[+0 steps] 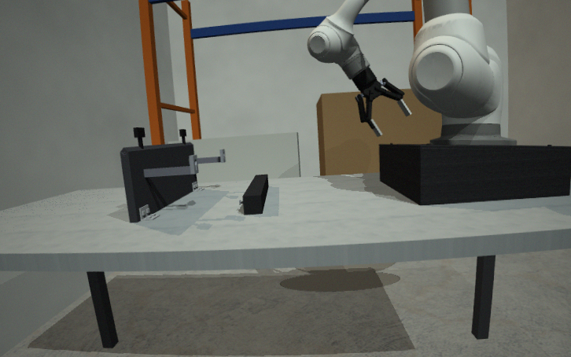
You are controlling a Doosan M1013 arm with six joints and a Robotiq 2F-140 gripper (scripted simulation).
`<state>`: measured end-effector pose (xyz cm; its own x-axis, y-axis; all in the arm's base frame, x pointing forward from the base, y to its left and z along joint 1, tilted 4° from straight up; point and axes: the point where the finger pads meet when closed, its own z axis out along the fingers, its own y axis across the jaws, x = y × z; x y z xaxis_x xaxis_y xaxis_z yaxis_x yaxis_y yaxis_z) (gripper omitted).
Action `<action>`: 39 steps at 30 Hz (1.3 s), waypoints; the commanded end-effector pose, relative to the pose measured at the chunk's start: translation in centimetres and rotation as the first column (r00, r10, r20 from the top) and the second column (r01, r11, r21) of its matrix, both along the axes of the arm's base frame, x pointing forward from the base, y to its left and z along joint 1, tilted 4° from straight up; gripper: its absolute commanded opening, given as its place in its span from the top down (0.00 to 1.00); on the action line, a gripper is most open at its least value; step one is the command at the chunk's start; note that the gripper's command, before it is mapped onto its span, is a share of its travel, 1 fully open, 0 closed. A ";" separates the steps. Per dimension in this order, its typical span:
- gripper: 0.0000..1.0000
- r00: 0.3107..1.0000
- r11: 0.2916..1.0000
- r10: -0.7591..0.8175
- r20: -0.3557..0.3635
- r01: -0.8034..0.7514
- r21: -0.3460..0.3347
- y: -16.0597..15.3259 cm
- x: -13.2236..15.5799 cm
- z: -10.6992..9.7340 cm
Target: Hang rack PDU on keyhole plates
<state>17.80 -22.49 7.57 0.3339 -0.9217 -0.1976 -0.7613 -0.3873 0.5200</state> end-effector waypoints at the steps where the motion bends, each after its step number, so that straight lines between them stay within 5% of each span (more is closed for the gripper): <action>1: 0.00 1.000 1.000 0.000 0.000 0.000 0.000 0.0 0.0 0.0; 20: 0.00 1.000 1.000 -0.002 0.009 0.002 -0.007 0.0 0.8 0.0; 24: 0.00 0.996 0.998 -0.019 0.084 0.024 -0.061 0.8 7.7 0.5; 28: 0.00 0.969 0.989 -0.053 0.241 0.084 -0.118 3.3 14.7 1.3; 32: 0.00 0.956 0.987 -0.065 0.286 0.103 -0.122 6.0 20.7 2.1; 34: 0.00 0.956 0.987 -0.065 0.286 0.103 -0.122 6.0 20.7 2.1; 35: 0.00 0.941 0.985 -0.077 0.329 0.123 -0.121 8.1 24.1 2.7; 39: 0.00 0.908 0.982 -0.105 0.405 0.160 -0.102 12.1 29.0 3.8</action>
<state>42.48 -13.58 10.83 0.2562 -0.9659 0.0359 -0.9359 -0.2386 0.2590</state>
